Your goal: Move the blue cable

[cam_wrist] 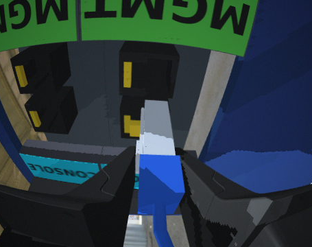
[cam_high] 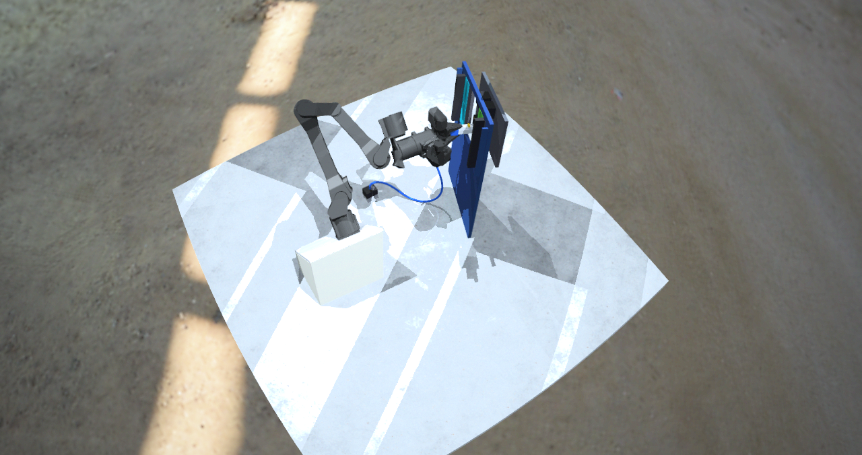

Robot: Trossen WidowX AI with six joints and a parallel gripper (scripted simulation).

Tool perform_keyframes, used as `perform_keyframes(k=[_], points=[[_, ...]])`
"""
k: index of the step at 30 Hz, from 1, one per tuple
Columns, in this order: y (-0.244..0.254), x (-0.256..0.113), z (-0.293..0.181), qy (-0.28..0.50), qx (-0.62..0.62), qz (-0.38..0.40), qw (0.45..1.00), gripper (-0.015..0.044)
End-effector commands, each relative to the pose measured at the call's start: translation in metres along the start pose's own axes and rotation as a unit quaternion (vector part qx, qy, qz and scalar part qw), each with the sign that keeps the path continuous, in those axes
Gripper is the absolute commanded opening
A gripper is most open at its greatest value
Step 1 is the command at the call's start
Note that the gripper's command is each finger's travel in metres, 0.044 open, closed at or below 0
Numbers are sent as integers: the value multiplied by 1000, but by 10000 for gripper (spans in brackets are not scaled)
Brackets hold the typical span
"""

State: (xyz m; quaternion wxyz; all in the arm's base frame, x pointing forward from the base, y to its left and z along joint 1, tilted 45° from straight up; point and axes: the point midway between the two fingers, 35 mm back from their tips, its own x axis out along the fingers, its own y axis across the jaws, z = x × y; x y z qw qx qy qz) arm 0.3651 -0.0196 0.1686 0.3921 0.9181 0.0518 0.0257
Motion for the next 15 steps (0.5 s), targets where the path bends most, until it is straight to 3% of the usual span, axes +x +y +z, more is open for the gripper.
perform_keyframes(k=[1,15], points=[[1,0,0,-2,2,3,1000,0],[1,1,-2,-2,2,3,1000,0]])
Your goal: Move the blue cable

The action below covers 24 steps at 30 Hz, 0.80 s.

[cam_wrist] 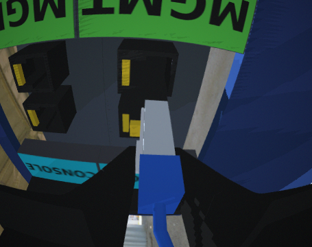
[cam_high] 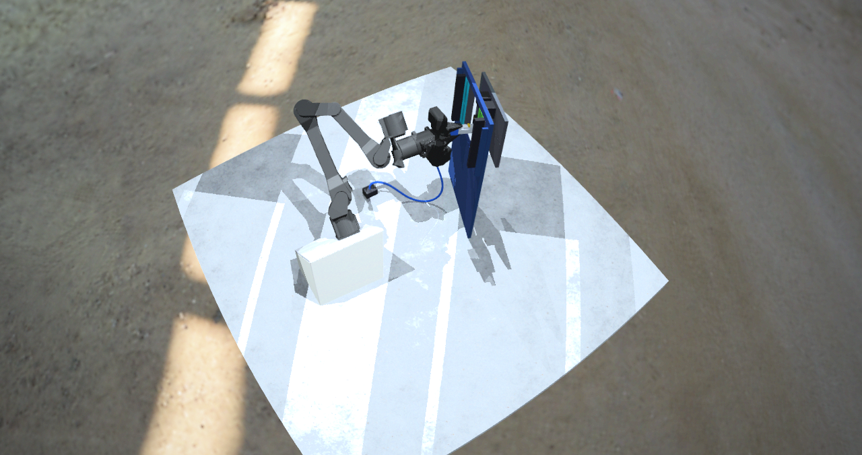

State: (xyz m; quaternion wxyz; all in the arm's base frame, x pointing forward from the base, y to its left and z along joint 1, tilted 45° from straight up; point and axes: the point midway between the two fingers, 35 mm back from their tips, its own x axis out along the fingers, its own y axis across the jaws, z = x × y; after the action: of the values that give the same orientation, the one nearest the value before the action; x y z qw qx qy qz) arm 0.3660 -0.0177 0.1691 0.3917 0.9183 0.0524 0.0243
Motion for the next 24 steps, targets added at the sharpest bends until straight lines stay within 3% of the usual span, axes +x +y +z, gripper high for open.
perform_keyframes(k=[1,24], points=[[2,0,0,-1,2,4,1000,0],[2,1,-3,-1,2,4,1000,0]])
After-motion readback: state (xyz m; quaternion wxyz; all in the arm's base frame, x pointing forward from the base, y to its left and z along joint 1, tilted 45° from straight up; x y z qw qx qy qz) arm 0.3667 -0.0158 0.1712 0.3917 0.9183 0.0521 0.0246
